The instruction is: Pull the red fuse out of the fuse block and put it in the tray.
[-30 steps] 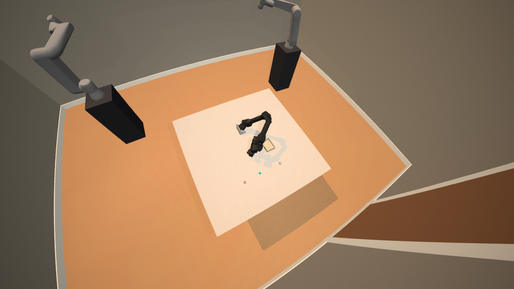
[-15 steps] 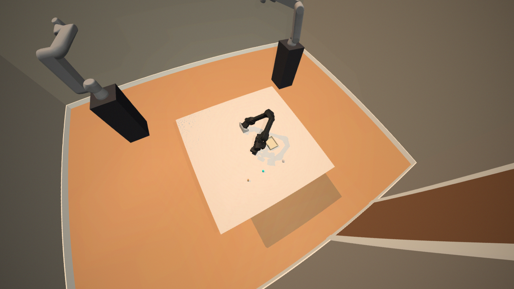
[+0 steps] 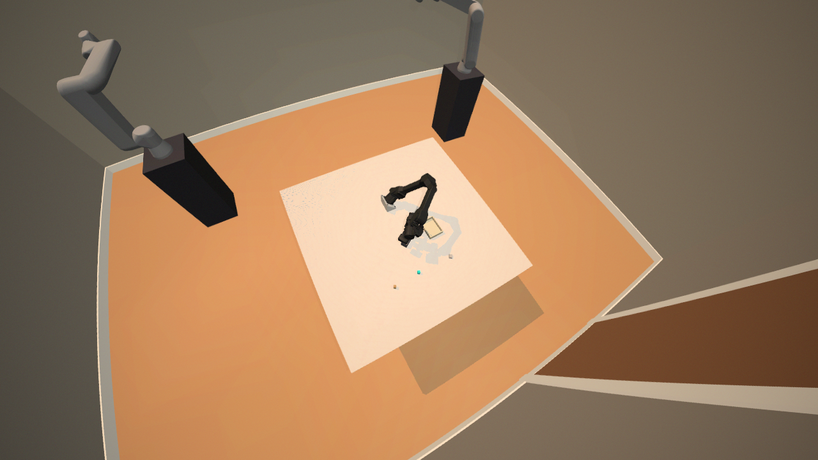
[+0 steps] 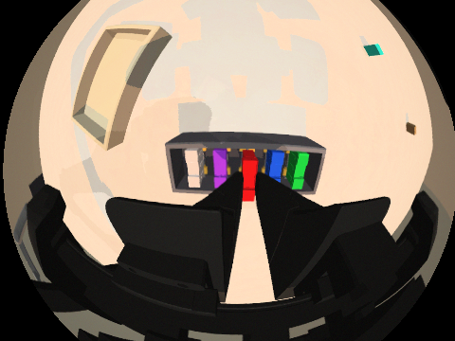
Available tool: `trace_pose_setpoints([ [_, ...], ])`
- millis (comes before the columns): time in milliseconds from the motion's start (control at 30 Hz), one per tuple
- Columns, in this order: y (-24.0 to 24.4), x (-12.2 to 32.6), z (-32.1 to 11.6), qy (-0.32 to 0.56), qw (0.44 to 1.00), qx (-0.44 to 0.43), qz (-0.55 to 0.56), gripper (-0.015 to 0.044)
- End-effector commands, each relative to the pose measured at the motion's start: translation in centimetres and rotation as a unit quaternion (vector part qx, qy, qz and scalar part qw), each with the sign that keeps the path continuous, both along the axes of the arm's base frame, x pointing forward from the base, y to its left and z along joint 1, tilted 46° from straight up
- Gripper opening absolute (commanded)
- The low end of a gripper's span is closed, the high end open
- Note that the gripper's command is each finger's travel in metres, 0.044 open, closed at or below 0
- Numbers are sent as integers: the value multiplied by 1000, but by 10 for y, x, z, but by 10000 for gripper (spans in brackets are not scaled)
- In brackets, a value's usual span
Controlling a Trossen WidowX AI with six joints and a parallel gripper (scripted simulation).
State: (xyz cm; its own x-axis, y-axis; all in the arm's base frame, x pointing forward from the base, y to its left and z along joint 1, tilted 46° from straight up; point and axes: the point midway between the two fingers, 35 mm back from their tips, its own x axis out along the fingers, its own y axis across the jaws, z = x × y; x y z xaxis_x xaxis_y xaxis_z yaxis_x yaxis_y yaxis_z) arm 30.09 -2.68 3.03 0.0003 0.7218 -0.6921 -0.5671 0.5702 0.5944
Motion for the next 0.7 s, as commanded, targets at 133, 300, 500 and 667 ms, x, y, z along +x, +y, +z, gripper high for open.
trace_pose_setpoints([
  [133,-5,2,4,-5,1000,-3,2,0],
  [300,-7,2,5,-4,1000,-3,1,0],
  [500,-9,2,7,-4,1000,-3,1,0],
  [667,-10,2,9,-4,1000,-3,1,0],
])
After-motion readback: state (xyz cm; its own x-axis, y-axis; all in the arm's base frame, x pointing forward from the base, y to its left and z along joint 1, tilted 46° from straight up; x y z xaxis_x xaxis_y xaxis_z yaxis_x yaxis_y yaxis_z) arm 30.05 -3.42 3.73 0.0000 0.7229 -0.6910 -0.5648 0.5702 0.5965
